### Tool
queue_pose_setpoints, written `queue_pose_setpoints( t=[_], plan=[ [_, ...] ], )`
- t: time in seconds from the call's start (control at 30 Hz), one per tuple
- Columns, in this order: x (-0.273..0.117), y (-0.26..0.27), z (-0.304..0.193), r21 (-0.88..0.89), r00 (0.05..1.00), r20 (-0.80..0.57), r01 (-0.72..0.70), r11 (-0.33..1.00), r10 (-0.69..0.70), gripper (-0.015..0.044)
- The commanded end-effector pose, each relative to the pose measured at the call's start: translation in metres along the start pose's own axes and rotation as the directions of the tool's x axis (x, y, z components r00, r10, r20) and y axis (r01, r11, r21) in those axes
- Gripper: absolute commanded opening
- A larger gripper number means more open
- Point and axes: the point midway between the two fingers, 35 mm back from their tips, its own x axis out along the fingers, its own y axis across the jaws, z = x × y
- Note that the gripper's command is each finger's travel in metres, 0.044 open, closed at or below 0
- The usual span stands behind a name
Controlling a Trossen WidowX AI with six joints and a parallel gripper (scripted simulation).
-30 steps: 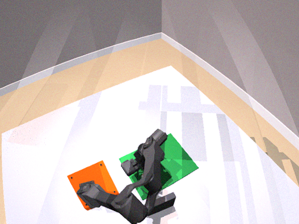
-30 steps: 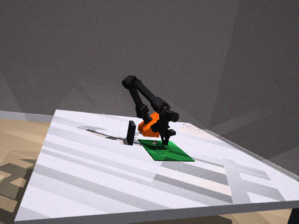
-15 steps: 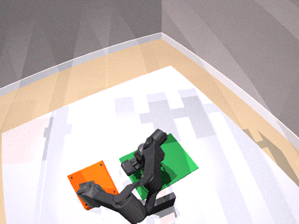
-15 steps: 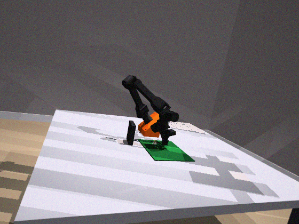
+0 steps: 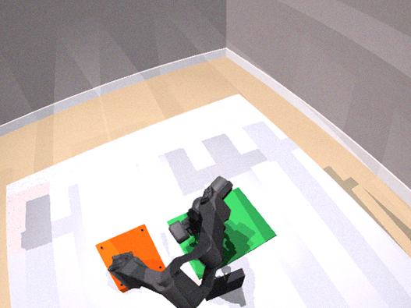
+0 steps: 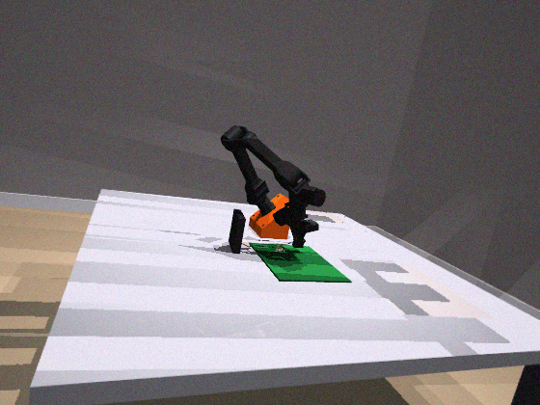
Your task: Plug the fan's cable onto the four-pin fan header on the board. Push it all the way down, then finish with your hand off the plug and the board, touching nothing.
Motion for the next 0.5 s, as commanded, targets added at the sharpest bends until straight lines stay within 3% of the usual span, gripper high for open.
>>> queue_pose_setpoints(
  t=[0.0, 0.47],
  plan=[
    [-0.015, 0.003, -0.004, 0.007, 1.0, -0.008, -0.008, 1.0, 0.008, 0.0],
    [-0.059, -0.001, -0.014, 0.004, 1.0, -0.004, -0.006, 1.0, 0.006, 0.0]
  ],
)
